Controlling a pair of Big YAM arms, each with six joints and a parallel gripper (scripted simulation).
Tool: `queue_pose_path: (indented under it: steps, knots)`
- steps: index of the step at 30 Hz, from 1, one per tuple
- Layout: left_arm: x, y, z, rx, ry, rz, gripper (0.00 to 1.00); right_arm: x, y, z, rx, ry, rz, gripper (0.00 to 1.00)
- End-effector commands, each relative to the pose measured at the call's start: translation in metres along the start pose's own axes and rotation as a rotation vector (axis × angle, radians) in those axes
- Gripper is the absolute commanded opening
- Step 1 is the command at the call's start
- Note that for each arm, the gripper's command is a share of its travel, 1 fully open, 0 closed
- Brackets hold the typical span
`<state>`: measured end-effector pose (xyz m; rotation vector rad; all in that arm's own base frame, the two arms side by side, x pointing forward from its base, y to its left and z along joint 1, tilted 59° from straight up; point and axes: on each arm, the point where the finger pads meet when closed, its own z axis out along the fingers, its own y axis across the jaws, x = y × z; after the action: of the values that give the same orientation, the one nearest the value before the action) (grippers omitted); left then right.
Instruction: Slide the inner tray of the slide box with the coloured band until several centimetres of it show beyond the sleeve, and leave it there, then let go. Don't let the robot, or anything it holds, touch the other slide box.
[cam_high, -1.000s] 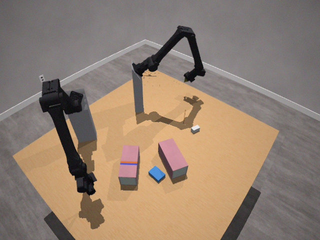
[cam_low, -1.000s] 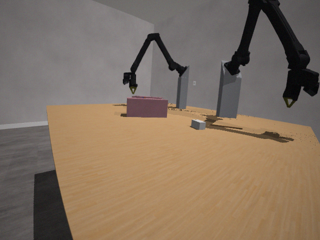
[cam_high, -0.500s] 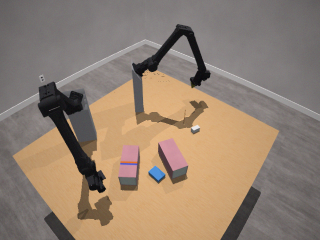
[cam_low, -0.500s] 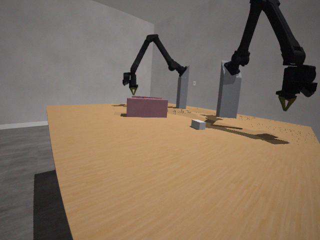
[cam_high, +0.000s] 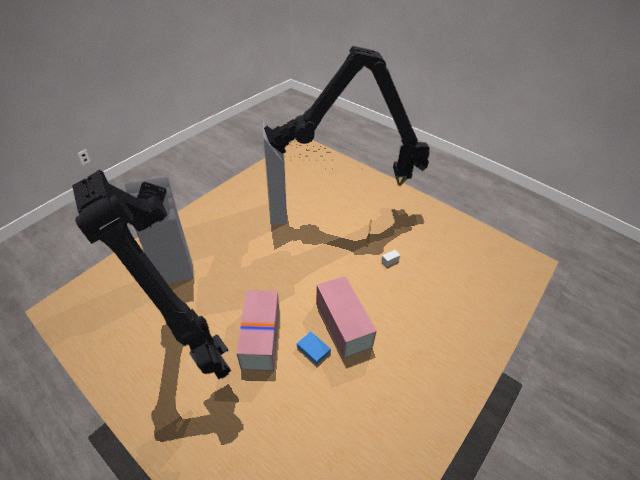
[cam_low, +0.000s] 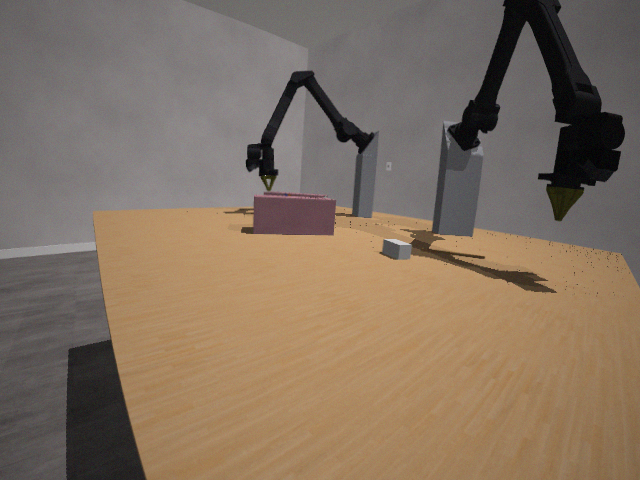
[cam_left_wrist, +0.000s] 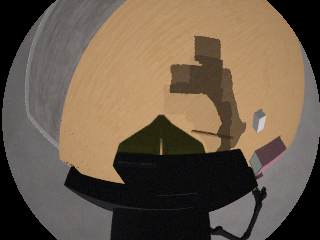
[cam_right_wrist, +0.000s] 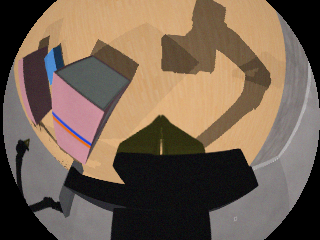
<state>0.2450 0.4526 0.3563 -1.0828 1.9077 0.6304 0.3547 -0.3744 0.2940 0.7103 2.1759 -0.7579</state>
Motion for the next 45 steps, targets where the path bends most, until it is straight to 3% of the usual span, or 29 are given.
queue_pose_path:
  steps: [1,3,5,8,11,14,18,20,22,23,24,25,30,31,35,37,38,39,40,42,45]
  knots:
    - [-0.040,-0.018,-0.023,0.043,-0.111,0.161,0.00,-0.027,0.015,-0.004,-0.005,-0.043,0.015,0.00]
    - [-0.040,-0.018,-0.023,0.043,-0.111,0.161,0.00,-0.027,0.015,-0.004,-0.005,-0.043,0.015,0.00]
    - [-0.036,-0.029,-0.006,0.071,-0.099,0.211,0.00,-0.033,0.017,-0.014,0.004,-0.061,0.014,0.00]
    - [-0.060,-0.050,-0.033,0.110,-0.192,0.301,0.00,-0.021,0.037,-0.001,0.001,-0.028,-0.005,0.00]
    - [-0.071,-0.068,-0.041,0.145,-0.244,0.383,0.00,-0.031,0.046,-0.005,0.011,-0.042,-0.007,0.00]
    - [-0.071,-0.082,-0.034,0.177,-0.256,0.432,0.00,-0.037,0.050,-0.012,0.022,-0.057,-0.007,0.00]
    - [-0.085,-0.095,-0.053,0.198,-0.320,0.480,0.00,-0.032,0.063,-0.006,0.024,-0.041,-0.022,0.00]
    - [-0.085,-0.095,-0.053,0.198,-0.320,0.480,0.00,-0.032,0.063,-0.006,0.024,-0.041,-0.022,0.00]
    - [-0.077,-0.102,-0.034,0.217,-0.294,0.493,0.00,-0.016,0.063,-0.015,0.026,-0.021,-0.033,0.00]
    - [-0.073,-0.104,-0.033,0.223,-0.292,0.499,0.00,-0.025,0.063,-0.015,0.029,-0.035,-0.028,0.00]
    - [-0.079,-0.106,-0.037,0.226,-0.307,0.505,0.00,-0.023,0.067,-0.011,0.028,-0.029,-0.033,0.00]
    - [-0.091,-0.109,-0.061,0.223,-0.357,0.517,0.00,-0.022,0.075,-0.004,0.024,-0.024,-0.040,0.00]
    - [-0.097,-0.121,-0.067,0.242,-0.395,0.574,0.00,-0.031,0.080,-0.012,0.028,-0.043,-0.038,0.00]
    - [-0.093,-0.125,-0.056,0.251,-0.381,0.587,0.00,-0.041,0.077,-0.019,0.032,-0.068,-0.028,0.00]
    - [-0.104,-0.134,-0.076,0.259,-0.444,0.640,0.00,-0.028,0.091,-0.008,0.032,-0.030,-0.049,0.00]
    - [-0.104,-0.134,-0.076,0.259,-0.444,0.640,0.00,-0.028,0.091,-0.008,0.032,-0.030,-0.049,0.00]
    - [-0.098,-0.137,-0.063,0.266,-0.427,0.653,0.00,-0.026,0.088,-0.012,0.038,-0.032,-0.045,0.00]
    - [-0.097,-0.142,-0.058,0.277,-0.424,0.665,0.00,-0.044,0.085,-0.026,0.040,-0.072,-0.032,0.00]
    - [-0.097,-0.145,-0.059,0.282,-0.433,0.680,0.00,-0.042,0.089,-0.022,0.040,-0.066,-0.037,0.00]
    - [-0.111,-0.151,-0.087,0.280,-0.502,0.716,0.00,-0.029,0.102,-0.010,0.038,-0.038,-0.055,0.00]
    - [-0.117,-0.162,-0.096,0.293,-0.549,0.773,0.00,-0.036,0.109,-0.014,0.041,-0.047,-0.057,0.00]
